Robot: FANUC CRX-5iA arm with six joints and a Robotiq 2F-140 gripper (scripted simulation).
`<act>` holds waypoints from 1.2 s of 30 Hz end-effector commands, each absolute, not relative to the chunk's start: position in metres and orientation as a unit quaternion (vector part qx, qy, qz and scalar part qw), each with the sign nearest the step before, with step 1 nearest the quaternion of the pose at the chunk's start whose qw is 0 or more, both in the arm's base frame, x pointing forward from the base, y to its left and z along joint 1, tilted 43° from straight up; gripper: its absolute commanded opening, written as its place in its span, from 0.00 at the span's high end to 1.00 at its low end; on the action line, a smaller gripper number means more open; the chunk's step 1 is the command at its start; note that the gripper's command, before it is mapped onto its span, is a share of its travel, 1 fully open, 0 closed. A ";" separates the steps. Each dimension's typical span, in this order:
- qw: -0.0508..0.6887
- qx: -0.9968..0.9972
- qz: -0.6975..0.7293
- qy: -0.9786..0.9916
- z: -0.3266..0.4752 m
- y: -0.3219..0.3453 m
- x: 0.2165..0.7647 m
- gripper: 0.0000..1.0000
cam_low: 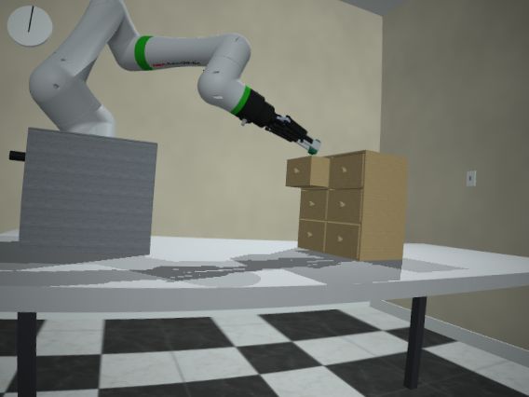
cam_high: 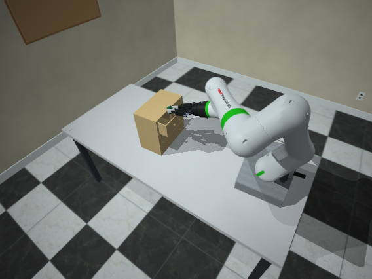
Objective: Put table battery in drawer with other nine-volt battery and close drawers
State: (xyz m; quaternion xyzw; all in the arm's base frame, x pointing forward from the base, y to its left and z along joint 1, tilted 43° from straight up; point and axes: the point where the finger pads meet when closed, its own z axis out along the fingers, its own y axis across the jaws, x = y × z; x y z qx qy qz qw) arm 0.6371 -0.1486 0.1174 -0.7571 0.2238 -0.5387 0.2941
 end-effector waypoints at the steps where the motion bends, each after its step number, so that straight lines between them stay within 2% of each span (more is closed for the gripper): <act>1: 0.294 -0.757 -0.539 0.224 0.118 -0.149 0.637 0.86; 10: 0.294 -0.757 -0.539 0.224 0.118 -0.149 0.637 0.86; 17: 0.294 -0.757 -0.539 0.224 0.118 -0.149 0.637 0.77; 22: 0.294 -0.757 -0.539 0.224 0.118 -0.149 0.637 0.74; 23: 0.294 -0.757 -0.539 0.224 0.118 -0.149 0.637 0.00; 36: 0.294 -0.757 -0.539 0.224 0.118 -0.149 0.637 0.00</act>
